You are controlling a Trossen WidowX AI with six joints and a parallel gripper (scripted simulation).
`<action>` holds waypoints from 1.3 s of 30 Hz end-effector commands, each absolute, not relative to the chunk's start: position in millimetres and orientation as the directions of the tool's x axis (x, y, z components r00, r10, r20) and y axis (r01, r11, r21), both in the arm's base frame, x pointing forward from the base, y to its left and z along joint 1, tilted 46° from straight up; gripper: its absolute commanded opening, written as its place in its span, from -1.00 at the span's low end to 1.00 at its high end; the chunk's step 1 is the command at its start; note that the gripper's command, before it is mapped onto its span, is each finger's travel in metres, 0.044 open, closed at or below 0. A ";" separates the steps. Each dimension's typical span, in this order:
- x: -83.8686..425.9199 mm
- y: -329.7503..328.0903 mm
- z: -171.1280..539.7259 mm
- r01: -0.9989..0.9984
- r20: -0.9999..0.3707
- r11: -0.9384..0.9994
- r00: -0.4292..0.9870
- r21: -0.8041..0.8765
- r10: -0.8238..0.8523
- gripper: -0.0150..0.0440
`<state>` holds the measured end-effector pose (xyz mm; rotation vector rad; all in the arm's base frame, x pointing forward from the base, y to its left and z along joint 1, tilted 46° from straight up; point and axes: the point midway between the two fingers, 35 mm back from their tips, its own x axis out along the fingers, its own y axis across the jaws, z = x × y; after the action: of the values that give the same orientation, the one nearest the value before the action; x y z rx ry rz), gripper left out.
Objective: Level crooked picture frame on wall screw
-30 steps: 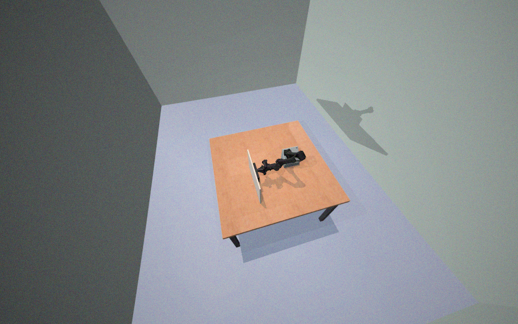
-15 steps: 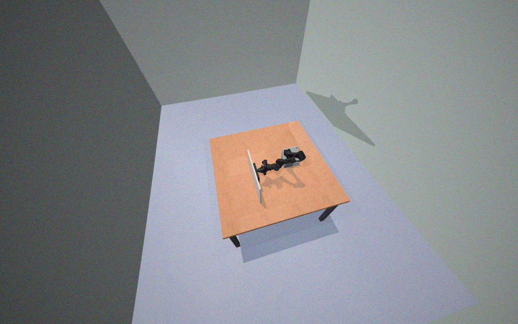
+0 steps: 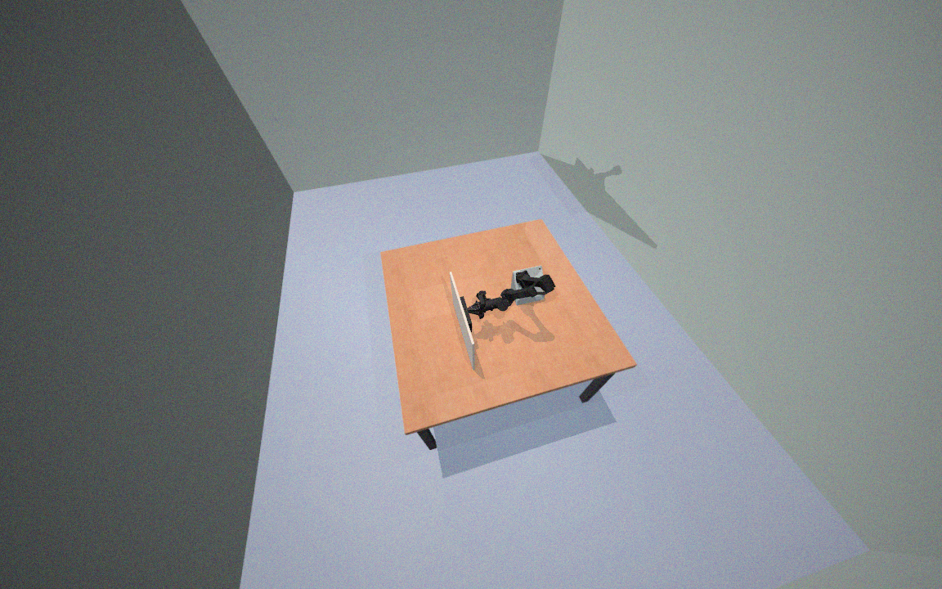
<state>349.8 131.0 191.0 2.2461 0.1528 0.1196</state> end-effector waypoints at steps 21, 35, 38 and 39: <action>349.8 131.4 190.2 0.074 0.033 -0.656 0.988 0.751 0.150 -0.49; 349.9 132.1 189.0 0.086 0.034 -0.719 0.988 0.690 0.150 -0.49; 350.0 132.2 188.8 0.088 0.034 -0.733 0.988 0.675 0.150 -0.49; 350.0 132.2 188.8 0.088 0.034 -0.733 0.988 0.675 0.150 -0.49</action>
<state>350.1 132.0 189.2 2.3817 0.1640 0.1115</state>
